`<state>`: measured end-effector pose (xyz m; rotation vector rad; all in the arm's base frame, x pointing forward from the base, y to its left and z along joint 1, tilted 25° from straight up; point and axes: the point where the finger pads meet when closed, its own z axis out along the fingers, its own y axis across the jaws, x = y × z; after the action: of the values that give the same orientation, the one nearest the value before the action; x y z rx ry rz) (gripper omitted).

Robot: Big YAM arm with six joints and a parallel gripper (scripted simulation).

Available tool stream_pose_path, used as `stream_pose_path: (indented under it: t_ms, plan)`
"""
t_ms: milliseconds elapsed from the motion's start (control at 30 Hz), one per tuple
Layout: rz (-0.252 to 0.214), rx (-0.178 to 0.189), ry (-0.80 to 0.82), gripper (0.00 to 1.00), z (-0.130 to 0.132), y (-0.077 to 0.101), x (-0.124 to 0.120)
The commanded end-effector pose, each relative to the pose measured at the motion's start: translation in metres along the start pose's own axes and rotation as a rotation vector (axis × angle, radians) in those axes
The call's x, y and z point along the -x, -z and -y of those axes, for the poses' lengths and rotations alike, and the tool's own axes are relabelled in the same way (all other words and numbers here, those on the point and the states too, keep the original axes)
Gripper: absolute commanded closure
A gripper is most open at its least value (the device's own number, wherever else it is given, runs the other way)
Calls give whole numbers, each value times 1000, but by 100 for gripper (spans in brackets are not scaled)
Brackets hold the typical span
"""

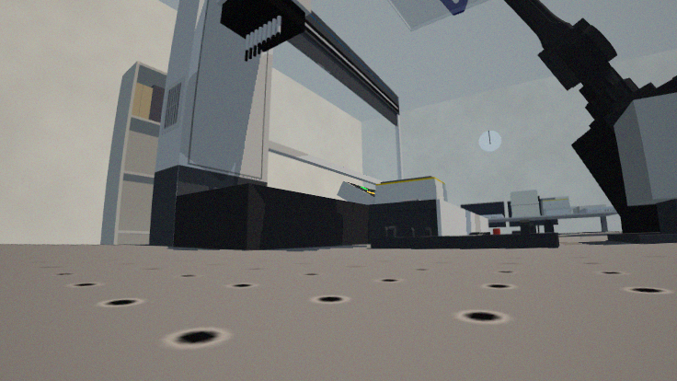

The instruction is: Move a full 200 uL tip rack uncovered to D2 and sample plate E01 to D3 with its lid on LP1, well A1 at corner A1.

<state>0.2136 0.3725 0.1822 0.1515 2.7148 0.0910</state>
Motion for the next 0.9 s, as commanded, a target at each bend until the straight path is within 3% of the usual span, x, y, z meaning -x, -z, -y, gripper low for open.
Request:
stream_pose_path:
  t_ms: [0, 33, 67, 300, 333, 400, 467, 500, 867]
  plan:
    - [28, 86, -48, 100, -20, 36, 17]
    - [22, 56, -46, 100, -9, 24, 14]
    - [21, 53, -47, 100, -8, 23, 14]
    - [24, 58, -34, 100, -17, 25, 28]
    - [18, 48, -26, 100, -12, 19, 18]
    - [21, 70, -9, 100, -22, 29, 18]
    - [21, 70, -8, 100, -23, 29, 18]
    - [18, 48, -26, 100, -12, 19, 18]
    - [18, 48, -26, 100, -13, 19, 18]
